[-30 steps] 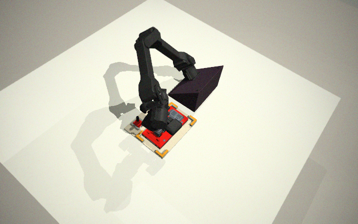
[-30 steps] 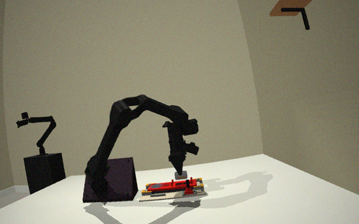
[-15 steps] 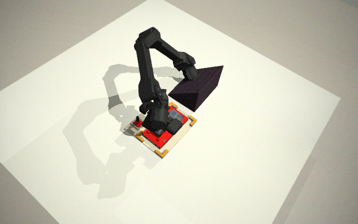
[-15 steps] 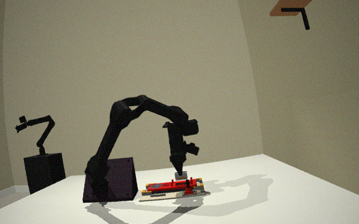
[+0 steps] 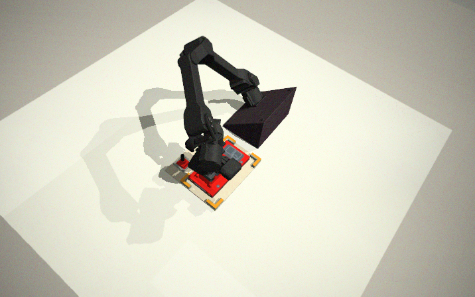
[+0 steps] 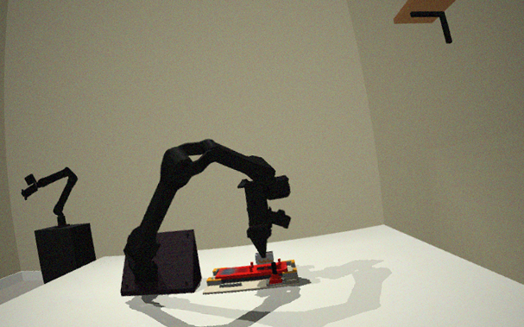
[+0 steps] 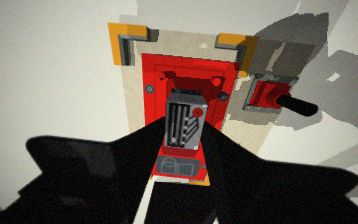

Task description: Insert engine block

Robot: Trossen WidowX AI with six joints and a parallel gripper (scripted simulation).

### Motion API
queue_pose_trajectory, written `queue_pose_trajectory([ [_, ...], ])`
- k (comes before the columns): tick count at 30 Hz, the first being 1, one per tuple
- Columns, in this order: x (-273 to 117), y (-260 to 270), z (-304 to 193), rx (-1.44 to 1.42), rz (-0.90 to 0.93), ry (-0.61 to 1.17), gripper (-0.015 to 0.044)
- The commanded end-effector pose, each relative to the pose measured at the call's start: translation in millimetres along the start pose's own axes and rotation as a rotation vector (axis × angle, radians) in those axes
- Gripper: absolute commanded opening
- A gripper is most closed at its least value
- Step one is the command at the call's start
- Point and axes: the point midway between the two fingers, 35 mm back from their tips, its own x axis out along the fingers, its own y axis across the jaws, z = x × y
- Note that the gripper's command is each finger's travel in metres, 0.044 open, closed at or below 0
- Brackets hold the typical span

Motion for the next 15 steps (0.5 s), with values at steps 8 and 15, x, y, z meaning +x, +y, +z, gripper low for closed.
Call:
queue_pose_trajectory([
  [8,3.3,0.2,0.2,-0.014,-0.001,-0.002,0.0159],
  [15,5.1,0.1,0.2,-0.009,-0.001,-0.002,0.0159],
])
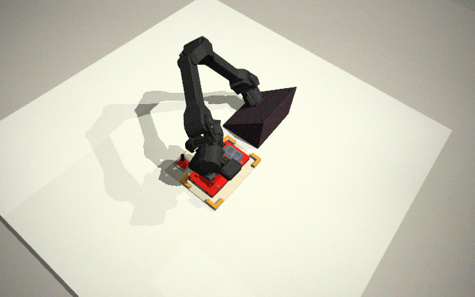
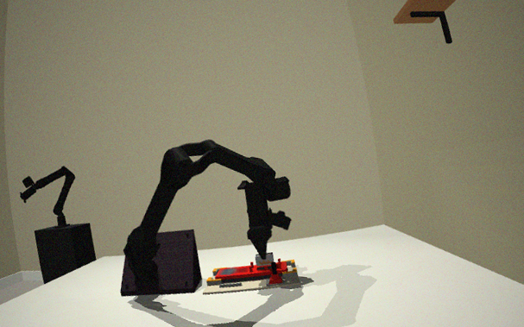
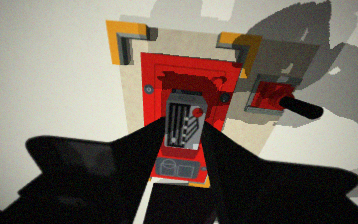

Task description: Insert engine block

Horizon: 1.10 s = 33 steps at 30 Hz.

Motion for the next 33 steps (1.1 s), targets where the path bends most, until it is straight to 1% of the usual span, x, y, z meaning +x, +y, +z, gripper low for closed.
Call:
queue_pose_trajectory([
  [1,1.5,0.1,0.3,-0.002,-0.002,-0.002,0.0159],
  [33,9.8,0.0,0.3,-0.004,-0.002,-0.003,0.0159],
])
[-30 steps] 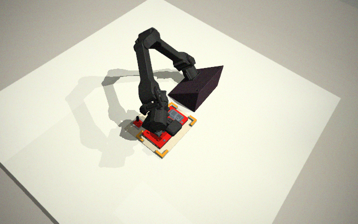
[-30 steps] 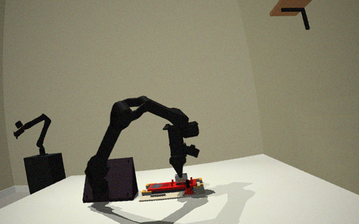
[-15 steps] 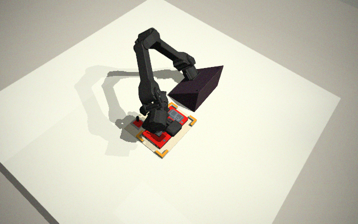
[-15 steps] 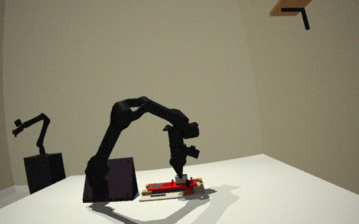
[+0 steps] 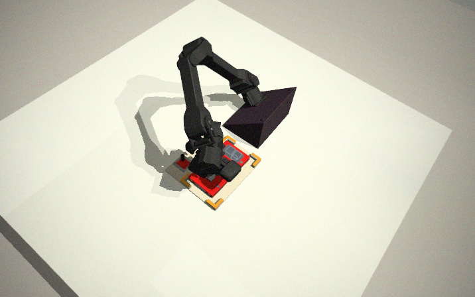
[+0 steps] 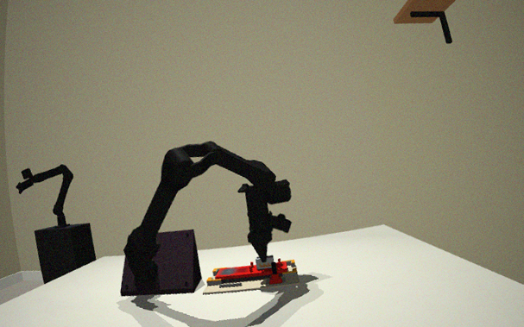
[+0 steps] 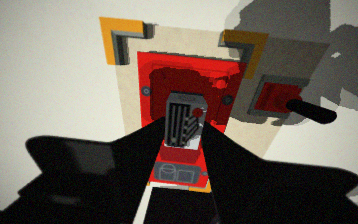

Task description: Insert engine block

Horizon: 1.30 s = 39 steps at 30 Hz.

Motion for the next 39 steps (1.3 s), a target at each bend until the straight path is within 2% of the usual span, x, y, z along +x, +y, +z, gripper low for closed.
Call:
queue_pose_trajectory([
  [1,1.5,0.1,0.3,-0.005,-0.002,-0.002,0.0159],
  [21,6.7,0.1,0.2,-0.005,-0.002,-0.003,0.0159],
  [32,5.5,0.0,0.0,0.0,0.0,0.0,0.044],
  [39,5.5,0.0,0.0,0.0,0.0,0.0,0.044],
])
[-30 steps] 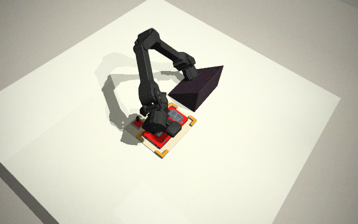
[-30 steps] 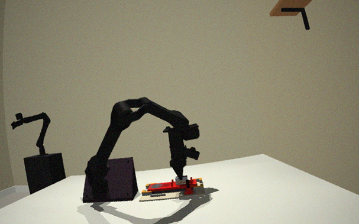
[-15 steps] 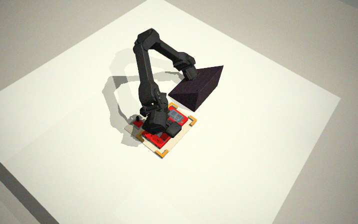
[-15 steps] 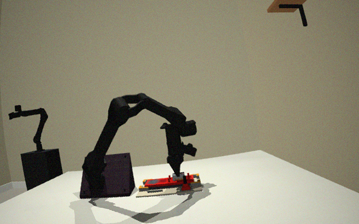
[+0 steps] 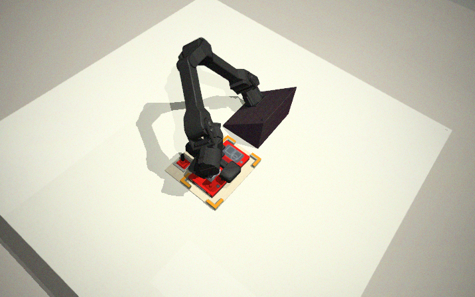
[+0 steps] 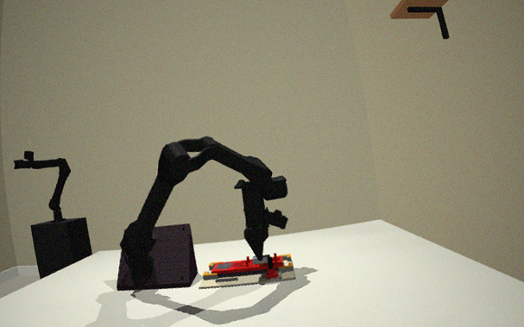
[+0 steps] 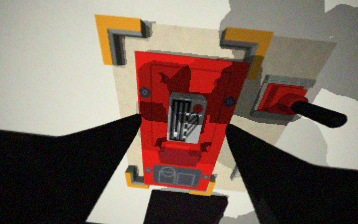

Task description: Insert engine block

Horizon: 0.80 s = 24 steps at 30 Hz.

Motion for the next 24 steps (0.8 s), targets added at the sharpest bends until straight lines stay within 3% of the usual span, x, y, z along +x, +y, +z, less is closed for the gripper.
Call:
queue_pose_trajectory([
  [1,0,0,0,0.0,-0.001,0.0,0.044],
  [14,-14,-1,1,-0.006,-0.002,-0.003,0.044],
  [24,-14,-1,1,-0.006,-0.002,-0.003,0.0177],
])
